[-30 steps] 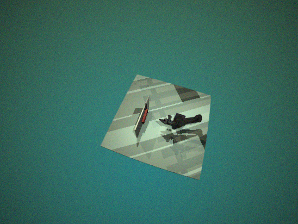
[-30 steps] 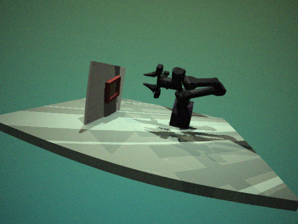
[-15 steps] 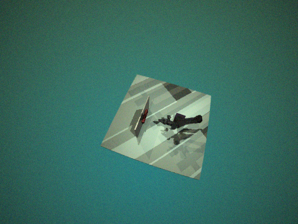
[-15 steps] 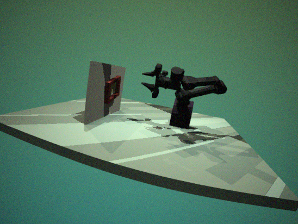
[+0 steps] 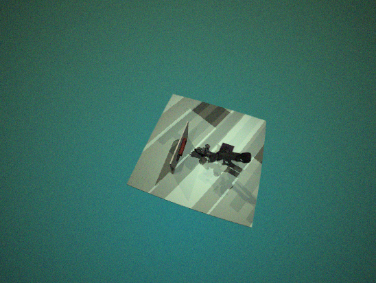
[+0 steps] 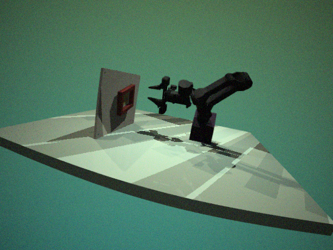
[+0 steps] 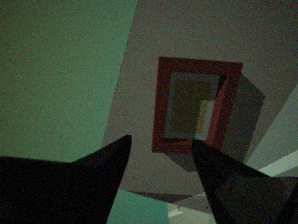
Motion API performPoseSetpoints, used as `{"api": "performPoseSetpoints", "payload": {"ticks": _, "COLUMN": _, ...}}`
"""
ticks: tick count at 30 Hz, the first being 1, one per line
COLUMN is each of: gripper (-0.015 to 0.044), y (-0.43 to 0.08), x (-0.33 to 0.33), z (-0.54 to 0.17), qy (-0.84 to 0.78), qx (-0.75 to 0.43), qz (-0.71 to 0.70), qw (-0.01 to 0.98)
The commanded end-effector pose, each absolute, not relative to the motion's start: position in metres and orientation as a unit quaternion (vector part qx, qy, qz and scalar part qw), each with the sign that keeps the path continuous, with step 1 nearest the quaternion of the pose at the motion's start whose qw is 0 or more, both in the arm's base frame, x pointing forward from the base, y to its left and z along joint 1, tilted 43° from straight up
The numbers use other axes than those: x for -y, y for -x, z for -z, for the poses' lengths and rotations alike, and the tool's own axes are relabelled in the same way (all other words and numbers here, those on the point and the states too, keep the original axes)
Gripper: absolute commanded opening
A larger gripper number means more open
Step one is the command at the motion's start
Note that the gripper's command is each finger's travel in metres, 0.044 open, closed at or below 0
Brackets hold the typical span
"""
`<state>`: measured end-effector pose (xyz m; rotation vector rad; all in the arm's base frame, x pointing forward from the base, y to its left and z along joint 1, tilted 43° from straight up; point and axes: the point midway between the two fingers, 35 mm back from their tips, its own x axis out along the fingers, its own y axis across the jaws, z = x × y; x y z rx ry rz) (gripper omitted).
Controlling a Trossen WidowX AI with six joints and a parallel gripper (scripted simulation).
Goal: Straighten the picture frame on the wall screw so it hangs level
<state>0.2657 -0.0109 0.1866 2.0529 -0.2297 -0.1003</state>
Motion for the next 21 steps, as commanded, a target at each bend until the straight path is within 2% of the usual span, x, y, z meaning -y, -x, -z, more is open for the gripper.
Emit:
{"api": "performPoseSetpoints", "payload": {"ticks": 1, "gripper": 0.026, "y": -0.268, "x": 0.011, "z": -0.18, "qy": -0.857, "qx": 0.094, "qz": 0.041, "qw": 0.505}}
{"api": "performPoseSetpoints", "payload": {"ticks": 12, "gripper": 0.026, "y": -0.27, "x": 0.012, "z": -0.182, "qy": -0.857, "qx": 0.094, "qz": 0.041, "qw": 0.505}}
{"api": "performPoseSetpoints", "payload": {"ticks": 21, "gripper": 0.026, "y": -0.317, "x": 0.019, "z": -0.189, "qy": -0.857, "qx": 0.095, "qz": 0.04, "qw": 0.505}}
